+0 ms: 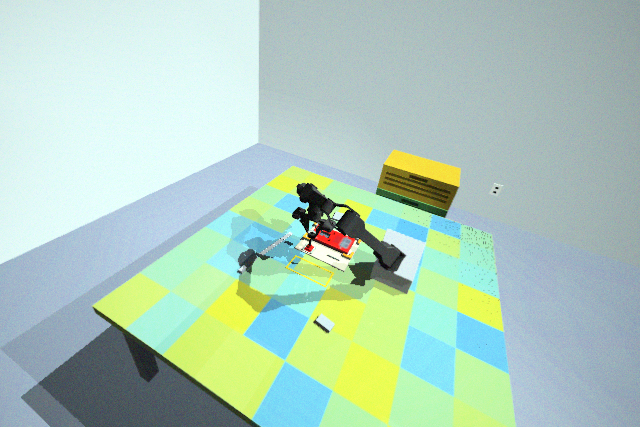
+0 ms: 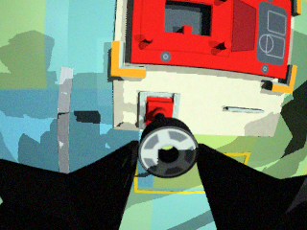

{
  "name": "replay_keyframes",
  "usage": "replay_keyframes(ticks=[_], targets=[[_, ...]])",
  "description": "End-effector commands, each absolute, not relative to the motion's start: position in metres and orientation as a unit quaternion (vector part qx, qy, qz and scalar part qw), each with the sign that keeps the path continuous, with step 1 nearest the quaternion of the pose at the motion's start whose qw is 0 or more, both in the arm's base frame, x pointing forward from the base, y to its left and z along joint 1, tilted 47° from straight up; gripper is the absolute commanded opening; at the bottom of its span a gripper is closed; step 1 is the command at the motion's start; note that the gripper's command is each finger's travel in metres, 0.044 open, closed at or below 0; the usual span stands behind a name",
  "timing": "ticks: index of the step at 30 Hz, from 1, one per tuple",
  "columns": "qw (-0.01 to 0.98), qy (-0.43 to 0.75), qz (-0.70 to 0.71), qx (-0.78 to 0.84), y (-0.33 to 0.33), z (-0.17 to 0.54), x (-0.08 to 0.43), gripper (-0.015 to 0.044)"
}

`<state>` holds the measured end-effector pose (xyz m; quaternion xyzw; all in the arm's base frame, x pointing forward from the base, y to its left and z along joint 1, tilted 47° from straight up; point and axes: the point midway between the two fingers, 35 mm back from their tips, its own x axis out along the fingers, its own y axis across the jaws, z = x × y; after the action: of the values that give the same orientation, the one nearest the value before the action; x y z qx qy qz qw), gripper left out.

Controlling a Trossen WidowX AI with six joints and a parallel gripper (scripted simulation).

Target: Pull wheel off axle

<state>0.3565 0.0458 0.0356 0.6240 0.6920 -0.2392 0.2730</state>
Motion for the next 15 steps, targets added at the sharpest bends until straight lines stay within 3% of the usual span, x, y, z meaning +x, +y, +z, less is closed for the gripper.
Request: replay_keyframes(ticks=[1,15], targets=[[0.279,0.689,-0.237,0.626,0.035,0.045,0.357,0.0],[0.276,0.689,-0.239,0.626,0.063,0.072,0.338,0.0]])
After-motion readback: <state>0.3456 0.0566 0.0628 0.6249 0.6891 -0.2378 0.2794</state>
